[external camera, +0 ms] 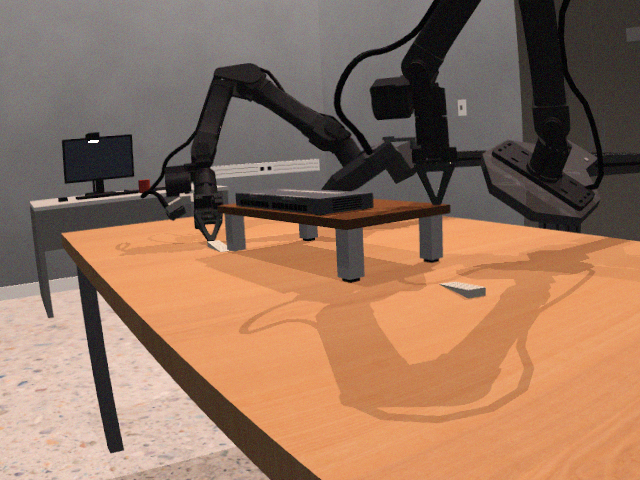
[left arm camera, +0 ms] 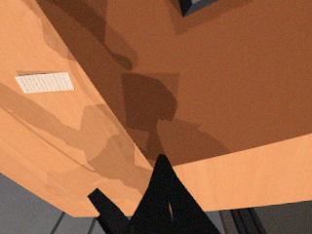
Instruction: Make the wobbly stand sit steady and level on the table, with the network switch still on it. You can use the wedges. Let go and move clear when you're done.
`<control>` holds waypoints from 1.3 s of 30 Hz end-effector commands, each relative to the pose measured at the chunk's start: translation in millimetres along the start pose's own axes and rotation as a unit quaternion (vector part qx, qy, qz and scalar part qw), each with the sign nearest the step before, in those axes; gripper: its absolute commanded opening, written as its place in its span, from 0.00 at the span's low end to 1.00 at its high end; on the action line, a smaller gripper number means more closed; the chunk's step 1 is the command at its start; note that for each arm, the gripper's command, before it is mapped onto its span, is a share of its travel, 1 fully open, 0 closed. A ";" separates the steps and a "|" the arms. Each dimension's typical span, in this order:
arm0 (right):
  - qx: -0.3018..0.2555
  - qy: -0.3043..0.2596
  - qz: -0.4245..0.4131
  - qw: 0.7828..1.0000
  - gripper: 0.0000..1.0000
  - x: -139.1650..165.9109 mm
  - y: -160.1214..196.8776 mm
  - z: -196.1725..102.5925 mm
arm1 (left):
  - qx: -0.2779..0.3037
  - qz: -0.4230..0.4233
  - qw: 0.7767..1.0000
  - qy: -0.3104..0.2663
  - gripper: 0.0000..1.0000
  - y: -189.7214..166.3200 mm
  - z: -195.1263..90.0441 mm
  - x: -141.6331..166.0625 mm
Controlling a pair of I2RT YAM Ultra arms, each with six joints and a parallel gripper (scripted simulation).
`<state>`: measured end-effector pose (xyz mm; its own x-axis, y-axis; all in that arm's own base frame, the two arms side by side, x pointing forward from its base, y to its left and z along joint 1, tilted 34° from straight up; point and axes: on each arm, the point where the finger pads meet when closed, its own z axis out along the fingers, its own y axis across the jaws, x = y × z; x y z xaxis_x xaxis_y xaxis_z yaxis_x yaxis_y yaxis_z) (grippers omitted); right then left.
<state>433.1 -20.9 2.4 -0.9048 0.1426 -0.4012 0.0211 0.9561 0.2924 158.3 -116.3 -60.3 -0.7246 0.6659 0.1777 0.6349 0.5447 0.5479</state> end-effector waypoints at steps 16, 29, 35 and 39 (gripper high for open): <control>0.011 0.003 -0.005 1.000 0.00 6.6 6.3 12.6 | -0.001 -0.004 1.000 -0.030 0.00 -1.0 -6.5 -11.4; 0.009 -0.011 -0.008 1.000 0.00 4.0 17.5 3.5 | -0.001 -0.004 1.000 -0.030 0.00 -1.0 -6.5 -11.4; -0.007 0.007 -0.010 1.000 0.00 14.7 21.1 17.1 | -0.001 -0.004 1.000 -0.030 0.00 -1.0 -6.5 -11.4; -0.011 -0.024 -0.017 1.000 0.00 -7.2 29.3 3.5 | -0.001 -0.004 1.000 -0.030 0.00 -1.0 -6.5 -11.4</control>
<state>430.9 -8.5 -9.0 -0.9067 0.1451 -0.3959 0.0324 0.9602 0.2776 158.3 -116.3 -60.3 -0.7246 0.6659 0.1777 0.6349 0.5447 0.5479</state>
